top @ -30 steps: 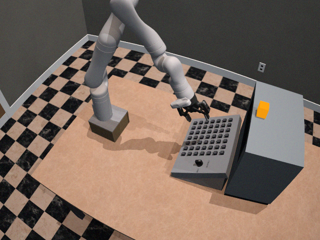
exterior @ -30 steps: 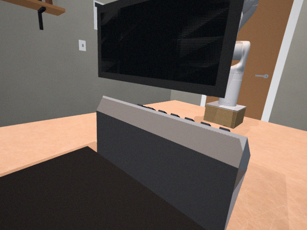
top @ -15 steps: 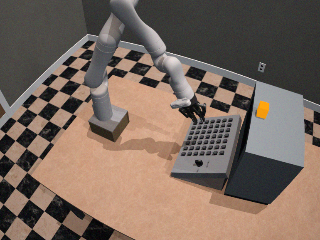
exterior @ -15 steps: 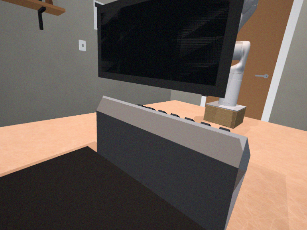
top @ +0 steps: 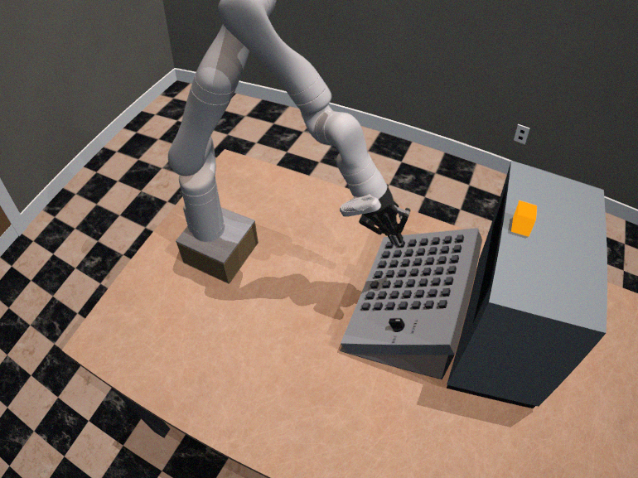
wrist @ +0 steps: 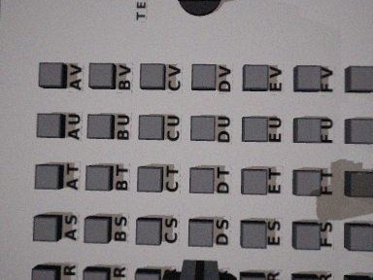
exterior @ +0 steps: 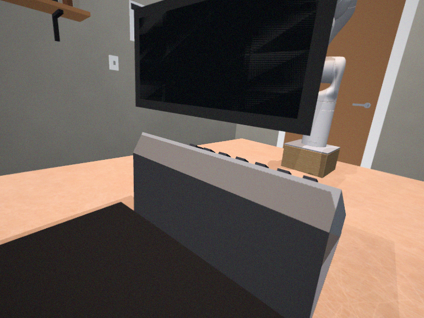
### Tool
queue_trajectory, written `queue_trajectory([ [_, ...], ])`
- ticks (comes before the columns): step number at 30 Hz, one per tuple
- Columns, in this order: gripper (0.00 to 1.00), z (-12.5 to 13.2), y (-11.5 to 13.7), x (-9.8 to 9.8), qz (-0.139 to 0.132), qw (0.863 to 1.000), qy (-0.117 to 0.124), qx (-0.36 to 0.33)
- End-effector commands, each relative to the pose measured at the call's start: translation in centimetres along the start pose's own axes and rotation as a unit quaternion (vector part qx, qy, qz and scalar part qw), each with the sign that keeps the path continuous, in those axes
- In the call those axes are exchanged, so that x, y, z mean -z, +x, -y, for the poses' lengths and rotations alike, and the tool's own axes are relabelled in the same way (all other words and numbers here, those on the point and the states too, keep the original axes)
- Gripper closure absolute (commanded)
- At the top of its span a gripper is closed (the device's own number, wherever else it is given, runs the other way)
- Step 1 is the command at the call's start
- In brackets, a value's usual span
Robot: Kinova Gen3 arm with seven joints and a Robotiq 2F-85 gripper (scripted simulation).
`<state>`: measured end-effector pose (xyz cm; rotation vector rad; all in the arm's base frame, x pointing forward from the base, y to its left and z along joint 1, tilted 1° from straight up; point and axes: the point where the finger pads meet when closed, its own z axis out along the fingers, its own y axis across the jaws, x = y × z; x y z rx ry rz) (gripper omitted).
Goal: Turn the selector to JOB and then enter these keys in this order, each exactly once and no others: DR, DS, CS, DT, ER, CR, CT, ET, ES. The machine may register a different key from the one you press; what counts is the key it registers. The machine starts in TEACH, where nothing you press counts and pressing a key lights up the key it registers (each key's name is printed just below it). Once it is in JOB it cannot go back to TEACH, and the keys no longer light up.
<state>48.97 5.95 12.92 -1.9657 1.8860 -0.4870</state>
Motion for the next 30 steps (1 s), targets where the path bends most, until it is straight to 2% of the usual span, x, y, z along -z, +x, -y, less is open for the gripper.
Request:
queue_trajectory([
  [1, 0.9, 0.1, 0.0, 0.0, 0.0, 1.0, 0.001, 0.0],
  [10, 0.9, 0.1, 0.0, -0.6, 0.0, 1.0, 0.001, 0.0],
  [19, 0.9, 0.1, 0.0, -6.8, 0.0, 1.0, 0.001, 0.0],
  [30, 0.9, 0.1, 0.0, -7.3, 0.0, 1.0, 0.001, 0.0],
])
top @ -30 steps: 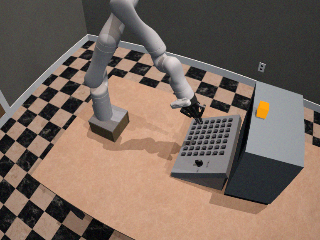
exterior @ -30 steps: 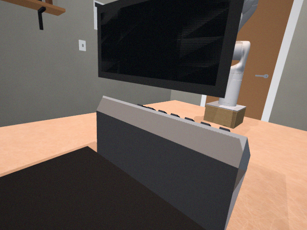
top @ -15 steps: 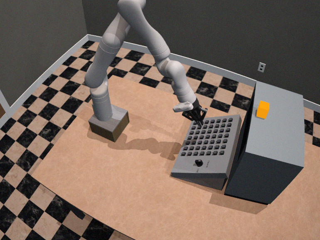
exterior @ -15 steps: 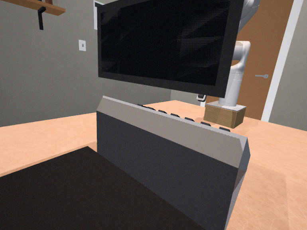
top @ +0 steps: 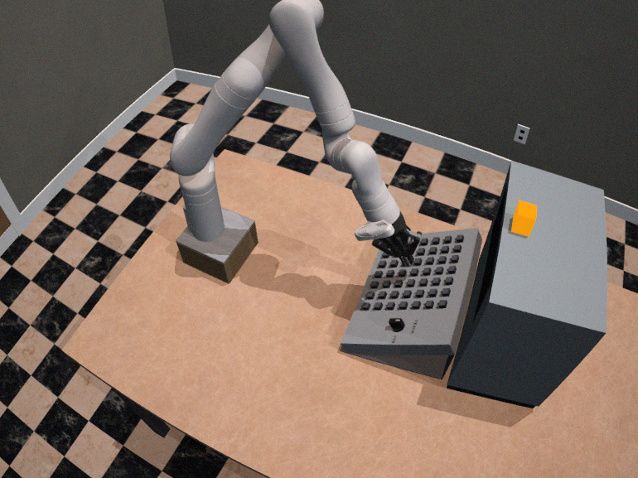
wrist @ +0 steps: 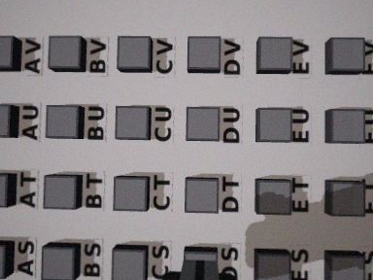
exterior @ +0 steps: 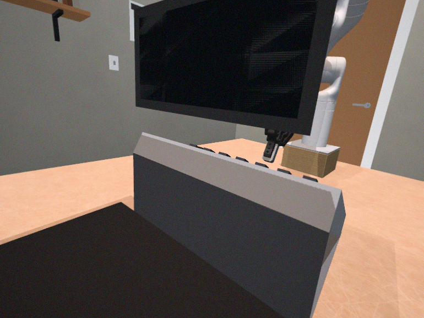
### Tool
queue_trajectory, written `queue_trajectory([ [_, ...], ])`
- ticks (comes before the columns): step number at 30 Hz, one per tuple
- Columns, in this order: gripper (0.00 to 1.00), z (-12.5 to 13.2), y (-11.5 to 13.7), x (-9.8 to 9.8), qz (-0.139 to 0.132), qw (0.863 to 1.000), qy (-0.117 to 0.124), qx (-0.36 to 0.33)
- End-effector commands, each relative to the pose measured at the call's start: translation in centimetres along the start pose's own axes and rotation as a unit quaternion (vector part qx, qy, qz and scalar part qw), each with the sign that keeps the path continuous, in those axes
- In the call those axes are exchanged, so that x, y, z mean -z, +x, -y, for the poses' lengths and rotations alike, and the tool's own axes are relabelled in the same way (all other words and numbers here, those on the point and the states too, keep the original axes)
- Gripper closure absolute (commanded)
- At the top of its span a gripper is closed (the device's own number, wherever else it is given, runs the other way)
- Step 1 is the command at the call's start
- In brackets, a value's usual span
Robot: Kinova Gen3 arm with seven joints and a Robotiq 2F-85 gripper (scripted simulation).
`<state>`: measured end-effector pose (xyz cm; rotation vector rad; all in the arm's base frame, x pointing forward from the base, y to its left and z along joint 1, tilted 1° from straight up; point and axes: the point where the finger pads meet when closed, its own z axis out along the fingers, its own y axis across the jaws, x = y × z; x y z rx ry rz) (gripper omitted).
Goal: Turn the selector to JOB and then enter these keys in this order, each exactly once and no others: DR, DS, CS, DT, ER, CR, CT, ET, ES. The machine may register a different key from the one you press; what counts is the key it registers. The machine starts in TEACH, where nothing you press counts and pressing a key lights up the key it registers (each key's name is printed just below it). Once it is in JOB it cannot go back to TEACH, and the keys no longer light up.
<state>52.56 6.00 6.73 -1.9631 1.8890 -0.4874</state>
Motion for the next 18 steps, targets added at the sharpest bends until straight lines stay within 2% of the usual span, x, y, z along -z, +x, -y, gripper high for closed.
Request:
queue_trajectory([
  [1, 0.9, 0.0, -0.2, -0.3, 0.001, 1.0, 0.001, 0.001],
  [8, 0.9, 0.0, -0.2, -1.4, 0.001, 1.0, 0.001, 0.001],
  [18, 0.9, 0.0, -0.2, -2.0, 0.001, 1.0, 0.001, 0.001],
])
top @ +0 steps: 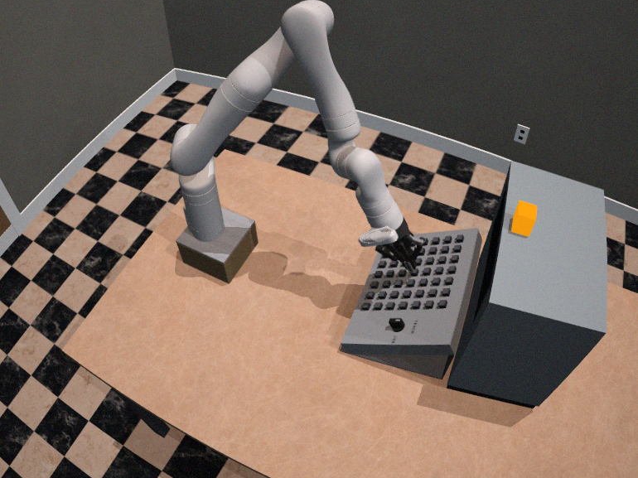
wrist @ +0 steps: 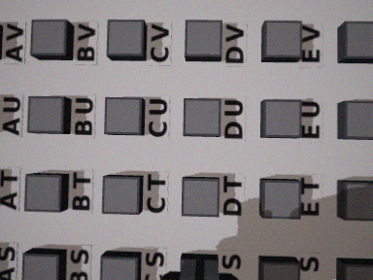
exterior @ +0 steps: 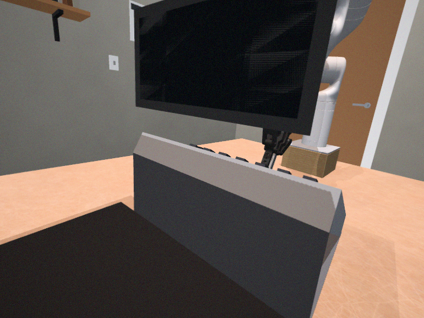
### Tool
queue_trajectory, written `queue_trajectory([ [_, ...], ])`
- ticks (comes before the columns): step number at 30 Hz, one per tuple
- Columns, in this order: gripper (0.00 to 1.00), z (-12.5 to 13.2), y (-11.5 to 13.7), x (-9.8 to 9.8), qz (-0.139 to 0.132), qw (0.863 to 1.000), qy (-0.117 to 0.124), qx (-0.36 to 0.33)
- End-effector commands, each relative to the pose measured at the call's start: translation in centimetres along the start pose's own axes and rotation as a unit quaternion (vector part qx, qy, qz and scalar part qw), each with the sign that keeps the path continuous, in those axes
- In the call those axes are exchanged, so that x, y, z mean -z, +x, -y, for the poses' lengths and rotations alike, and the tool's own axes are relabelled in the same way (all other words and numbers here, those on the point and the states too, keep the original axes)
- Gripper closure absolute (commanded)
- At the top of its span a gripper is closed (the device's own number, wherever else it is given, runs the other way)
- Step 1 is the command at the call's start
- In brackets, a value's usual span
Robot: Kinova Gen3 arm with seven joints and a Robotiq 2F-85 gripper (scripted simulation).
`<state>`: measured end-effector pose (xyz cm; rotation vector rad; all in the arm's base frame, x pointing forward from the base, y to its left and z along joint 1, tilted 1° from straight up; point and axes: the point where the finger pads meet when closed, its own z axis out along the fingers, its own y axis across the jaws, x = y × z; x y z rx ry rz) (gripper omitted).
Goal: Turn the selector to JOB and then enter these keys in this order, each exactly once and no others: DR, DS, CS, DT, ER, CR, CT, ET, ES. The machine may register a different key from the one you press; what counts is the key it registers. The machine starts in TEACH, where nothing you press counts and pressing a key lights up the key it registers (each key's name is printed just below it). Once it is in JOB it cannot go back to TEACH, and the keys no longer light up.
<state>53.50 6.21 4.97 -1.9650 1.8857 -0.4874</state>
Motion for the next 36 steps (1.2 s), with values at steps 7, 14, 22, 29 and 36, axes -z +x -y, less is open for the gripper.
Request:
queue_trajectory([
  [7, 0.9, 0.05, -0.01, 0.0, 0.0, 1.0, 0.001, 0.0],
  [14, 0.9, 0.05, -0.01, 0.0, 0.0, 1.0, 0.001, 0.0],
  [22, 0.9, 0.05, -0.01, -0.03, 0.0, 1.0, 0.001, 0.0],
  [29, 0.9, 0.05, -0.01, -0.12, 0.0, 1.0, 0.001, 0.0],
  [36, 0.9, 0.05, -0.01, -0.36, 0.0, 1.0, 0.001, 0.0],
])
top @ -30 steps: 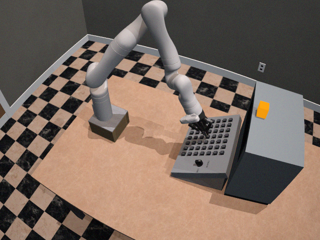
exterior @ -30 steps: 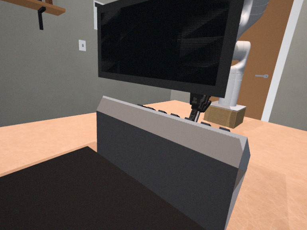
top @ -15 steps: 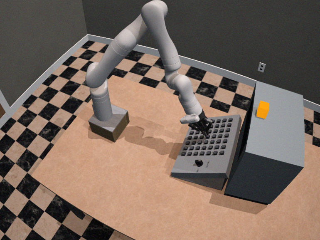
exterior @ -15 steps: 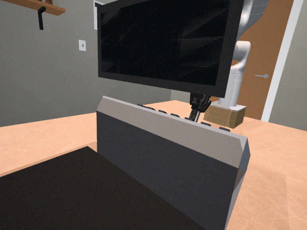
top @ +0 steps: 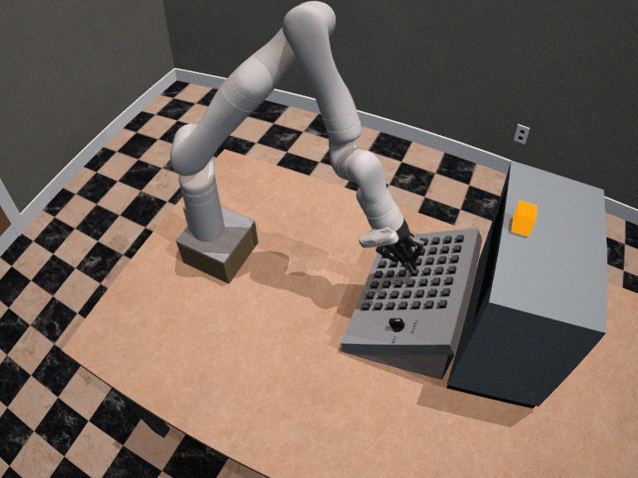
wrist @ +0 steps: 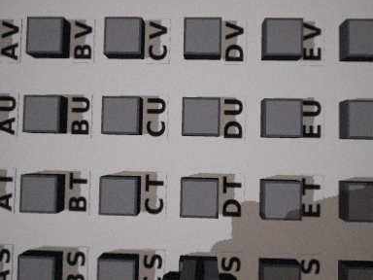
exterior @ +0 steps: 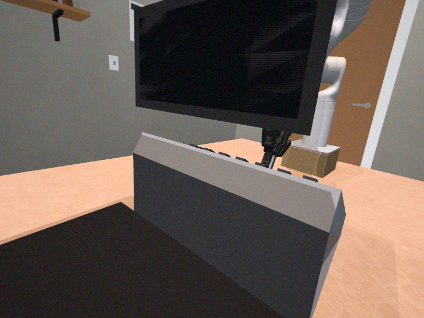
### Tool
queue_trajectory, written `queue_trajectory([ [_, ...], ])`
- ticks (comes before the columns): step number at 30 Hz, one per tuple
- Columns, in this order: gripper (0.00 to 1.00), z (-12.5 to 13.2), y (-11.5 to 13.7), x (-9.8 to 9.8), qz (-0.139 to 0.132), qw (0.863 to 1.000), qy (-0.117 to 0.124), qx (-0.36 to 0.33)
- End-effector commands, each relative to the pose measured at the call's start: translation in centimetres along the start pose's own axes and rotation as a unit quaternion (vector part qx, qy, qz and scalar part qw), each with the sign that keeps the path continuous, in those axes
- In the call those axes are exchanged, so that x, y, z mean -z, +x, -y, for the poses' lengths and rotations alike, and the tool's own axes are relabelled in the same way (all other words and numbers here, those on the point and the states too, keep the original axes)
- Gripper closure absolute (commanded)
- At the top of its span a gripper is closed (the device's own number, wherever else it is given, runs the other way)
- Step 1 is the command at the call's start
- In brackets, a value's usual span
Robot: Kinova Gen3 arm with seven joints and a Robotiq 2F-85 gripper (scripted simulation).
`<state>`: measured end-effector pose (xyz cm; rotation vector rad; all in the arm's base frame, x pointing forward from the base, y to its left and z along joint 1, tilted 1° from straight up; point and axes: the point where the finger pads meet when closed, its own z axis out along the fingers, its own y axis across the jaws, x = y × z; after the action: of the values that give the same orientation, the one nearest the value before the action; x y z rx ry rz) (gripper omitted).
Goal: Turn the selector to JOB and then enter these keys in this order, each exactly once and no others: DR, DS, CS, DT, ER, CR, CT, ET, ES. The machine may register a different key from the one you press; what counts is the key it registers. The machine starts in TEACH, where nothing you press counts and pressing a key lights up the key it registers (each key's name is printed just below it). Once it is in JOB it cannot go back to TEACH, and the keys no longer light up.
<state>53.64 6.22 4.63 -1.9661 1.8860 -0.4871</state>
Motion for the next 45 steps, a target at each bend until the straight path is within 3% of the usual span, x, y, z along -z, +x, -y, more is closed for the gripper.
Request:
queue_trajectory([
  [1, 0.9, 0.09, -0.01, -0.03, 0.0, 1.0, 0.001, 0.0],
  [45, 0.9, 0.09, -0.01, -0.63, 0.0, 1.0, 0.001, 0.0],
])
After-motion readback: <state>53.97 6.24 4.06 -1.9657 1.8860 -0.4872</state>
